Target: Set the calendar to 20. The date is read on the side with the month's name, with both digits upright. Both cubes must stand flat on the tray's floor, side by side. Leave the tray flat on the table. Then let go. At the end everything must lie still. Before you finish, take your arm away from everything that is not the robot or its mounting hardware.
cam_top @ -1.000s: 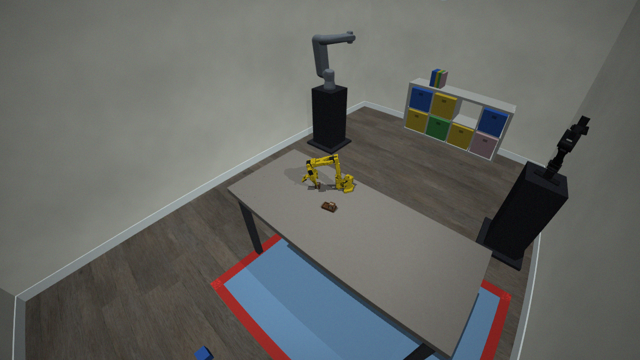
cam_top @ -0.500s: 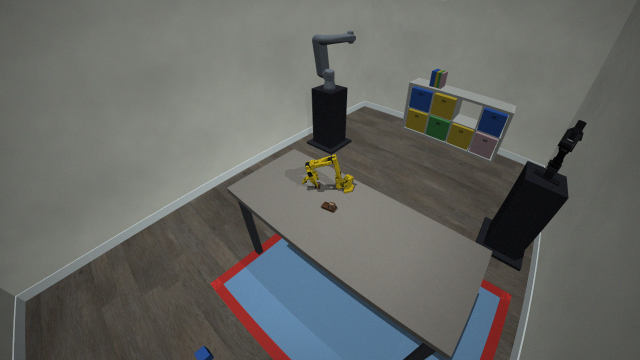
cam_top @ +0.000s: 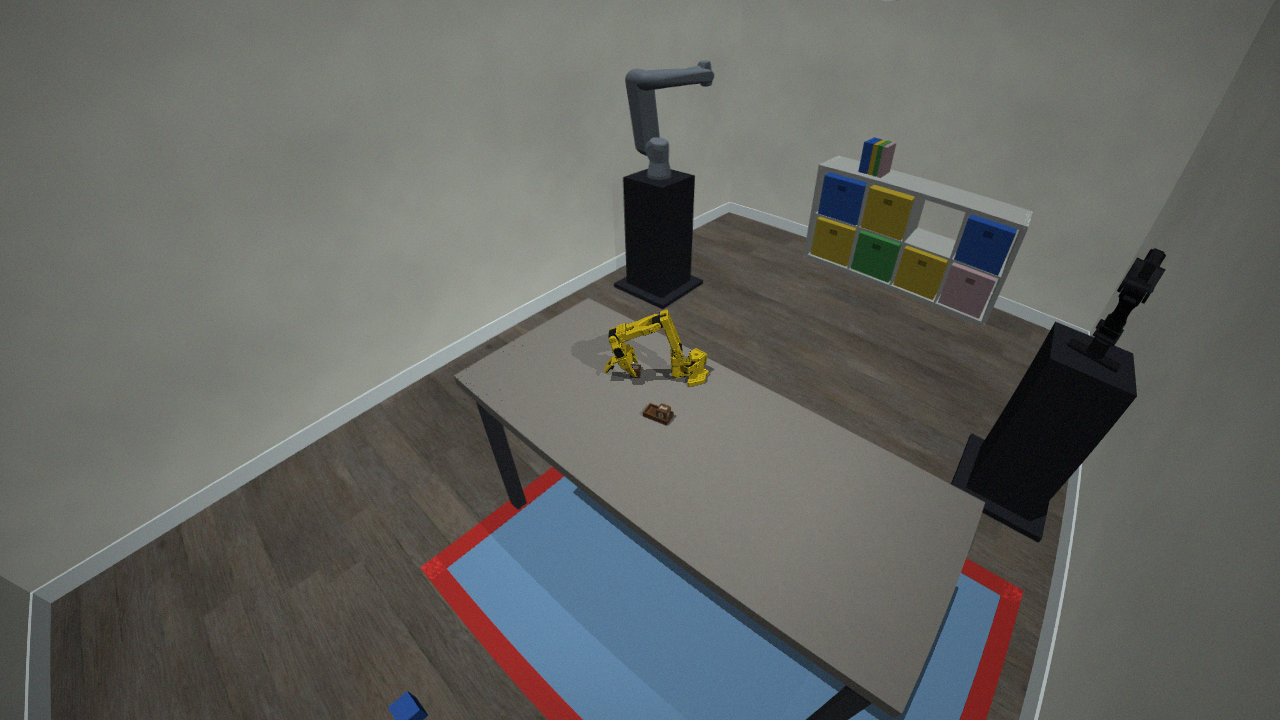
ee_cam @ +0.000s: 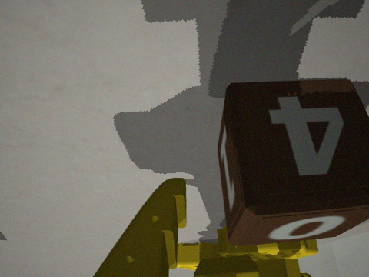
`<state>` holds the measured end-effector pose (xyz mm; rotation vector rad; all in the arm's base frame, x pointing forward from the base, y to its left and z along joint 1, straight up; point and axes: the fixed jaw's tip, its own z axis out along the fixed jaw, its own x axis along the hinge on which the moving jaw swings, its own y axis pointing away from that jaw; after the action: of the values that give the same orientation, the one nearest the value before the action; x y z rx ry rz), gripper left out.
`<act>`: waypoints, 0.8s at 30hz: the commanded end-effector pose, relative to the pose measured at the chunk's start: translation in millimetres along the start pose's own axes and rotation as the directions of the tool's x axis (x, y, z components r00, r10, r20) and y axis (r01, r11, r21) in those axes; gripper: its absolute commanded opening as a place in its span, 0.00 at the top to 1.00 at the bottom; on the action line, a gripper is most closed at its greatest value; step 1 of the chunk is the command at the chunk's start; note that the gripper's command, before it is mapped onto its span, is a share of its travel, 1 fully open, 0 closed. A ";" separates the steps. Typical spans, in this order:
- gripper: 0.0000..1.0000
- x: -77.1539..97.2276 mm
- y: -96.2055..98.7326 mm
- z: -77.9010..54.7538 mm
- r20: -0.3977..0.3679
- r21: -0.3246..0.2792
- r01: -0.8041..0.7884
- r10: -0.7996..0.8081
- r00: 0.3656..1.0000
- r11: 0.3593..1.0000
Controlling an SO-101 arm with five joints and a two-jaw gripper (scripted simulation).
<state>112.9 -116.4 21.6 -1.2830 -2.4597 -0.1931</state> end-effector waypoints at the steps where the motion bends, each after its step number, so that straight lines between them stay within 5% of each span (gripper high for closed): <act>1: 0.65 -6.9 2.9 -5.1 0.049 -0.002 0.008 -0.008 0.999 1.000; 24: 0.67 -7.5 1.7 -3.3 0.043 -0.004 0.008 -0.008 0.999 1.000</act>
<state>112.8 -116.3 17.8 -1.2785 -2.4511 -0.1976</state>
